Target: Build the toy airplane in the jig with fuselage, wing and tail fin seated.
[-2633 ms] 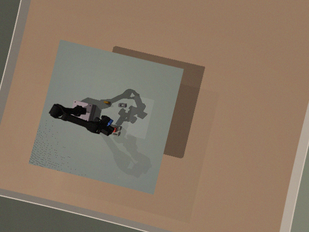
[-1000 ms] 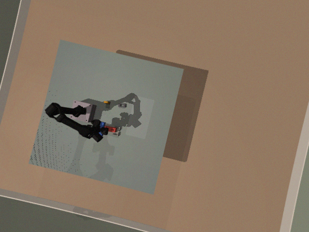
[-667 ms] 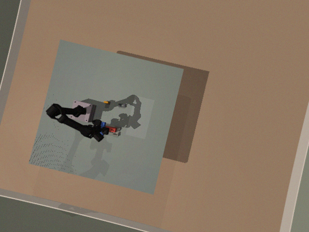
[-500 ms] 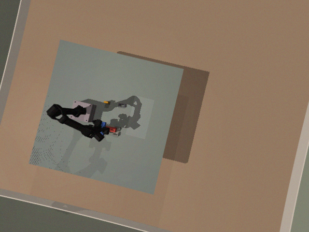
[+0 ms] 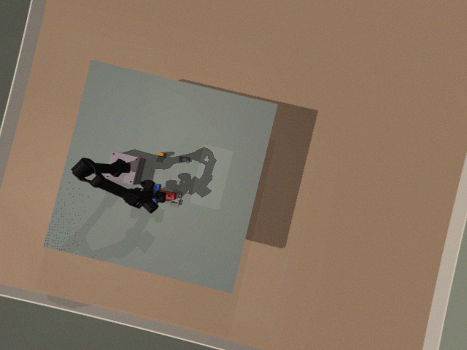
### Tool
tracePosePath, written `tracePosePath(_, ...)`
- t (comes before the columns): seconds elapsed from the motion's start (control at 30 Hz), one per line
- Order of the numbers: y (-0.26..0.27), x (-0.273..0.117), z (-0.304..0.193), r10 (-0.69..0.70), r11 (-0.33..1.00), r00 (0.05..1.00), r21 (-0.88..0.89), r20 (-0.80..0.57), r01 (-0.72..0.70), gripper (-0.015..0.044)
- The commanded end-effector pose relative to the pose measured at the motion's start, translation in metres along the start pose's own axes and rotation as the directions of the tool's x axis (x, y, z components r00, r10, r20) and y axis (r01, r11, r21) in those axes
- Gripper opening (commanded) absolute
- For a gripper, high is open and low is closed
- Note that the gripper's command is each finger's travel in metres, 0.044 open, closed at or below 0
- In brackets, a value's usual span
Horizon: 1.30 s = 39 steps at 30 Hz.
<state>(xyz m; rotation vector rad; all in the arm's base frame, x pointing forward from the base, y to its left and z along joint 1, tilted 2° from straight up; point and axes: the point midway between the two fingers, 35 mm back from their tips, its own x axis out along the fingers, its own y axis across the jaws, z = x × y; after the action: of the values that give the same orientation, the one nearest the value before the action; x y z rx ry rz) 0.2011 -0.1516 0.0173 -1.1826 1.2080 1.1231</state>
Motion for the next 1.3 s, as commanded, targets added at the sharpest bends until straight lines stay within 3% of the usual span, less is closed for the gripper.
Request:
tracePosePath(0.0,0.000,0.000,0.000,-0.001,1.000,1.000,0.000,-0.001,0.001,0.0083)
tracePosePath(0.07,0.000,0.000,0.000,-0.001,1.000,1.000,0.000,-0.001,0.001,0.0030)
tracePosePath(0.6,0.000,0.000,0.000,-0.001,1.000,1.000,0.000,-0.001,0.001,0.0440)
tracePosePath(0.83,-0.001,-0.003,0.000,-0.001,1.000,1.000,0.000,-0.001,0.001,0.0440)
tracePosePath(1.03,0.000,-0.084,-0.001,-0.003,1.000,1.000,0.002,0.001,0.003,0.0440)
tracePosePath(1.27,-0.005,-0.086,-0.004,-0.003,1.000,1.000,0.002,0.001,0.003,0.0440)
